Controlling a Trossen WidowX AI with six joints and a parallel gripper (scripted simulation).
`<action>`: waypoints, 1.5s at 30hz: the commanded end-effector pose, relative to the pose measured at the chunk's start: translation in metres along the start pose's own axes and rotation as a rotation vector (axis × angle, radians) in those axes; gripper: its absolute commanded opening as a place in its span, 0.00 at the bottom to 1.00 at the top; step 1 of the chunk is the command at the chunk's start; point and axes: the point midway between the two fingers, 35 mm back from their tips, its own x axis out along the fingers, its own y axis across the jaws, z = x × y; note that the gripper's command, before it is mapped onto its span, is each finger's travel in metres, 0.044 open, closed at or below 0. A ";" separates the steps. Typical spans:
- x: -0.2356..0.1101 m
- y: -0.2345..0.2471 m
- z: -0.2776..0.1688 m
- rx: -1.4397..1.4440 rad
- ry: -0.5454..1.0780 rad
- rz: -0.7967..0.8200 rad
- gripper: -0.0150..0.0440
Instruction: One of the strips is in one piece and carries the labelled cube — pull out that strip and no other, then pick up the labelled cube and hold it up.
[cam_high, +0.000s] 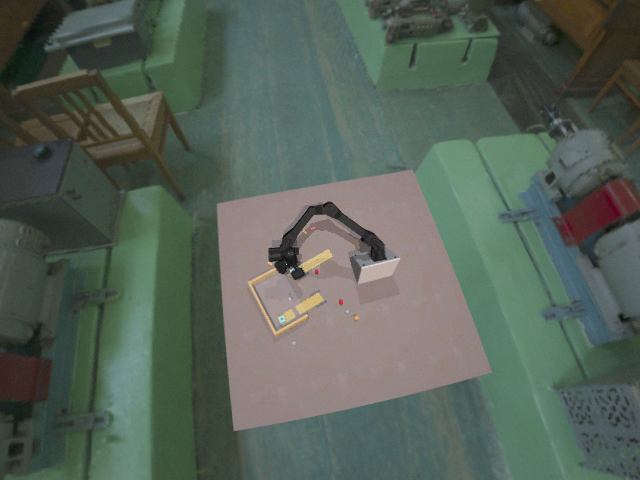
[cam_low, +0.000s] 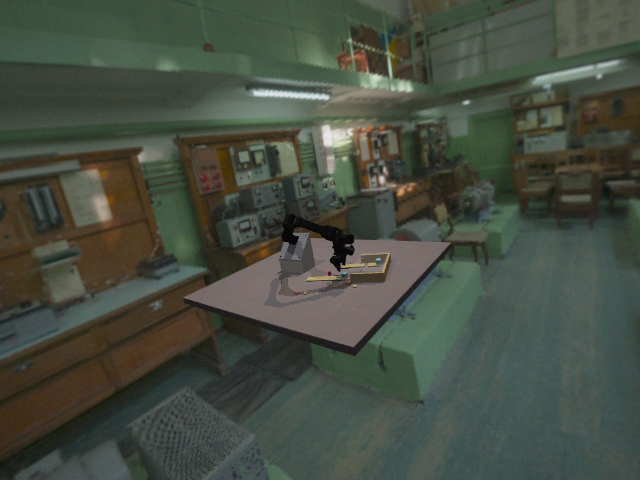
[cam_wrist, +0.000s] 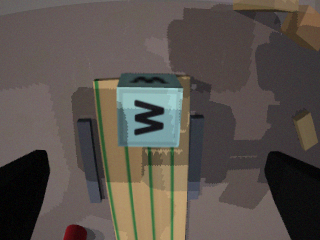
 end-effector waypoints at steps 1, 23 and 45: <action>-0.001 0.004 0.007 -0.006 0.002 -0.002 0.96; 0.034 0.004 0.008 -0.006 0.002 -0.003 0.68; 0.052 0.002 0.006 -0.001 0.003 -0.008 0.59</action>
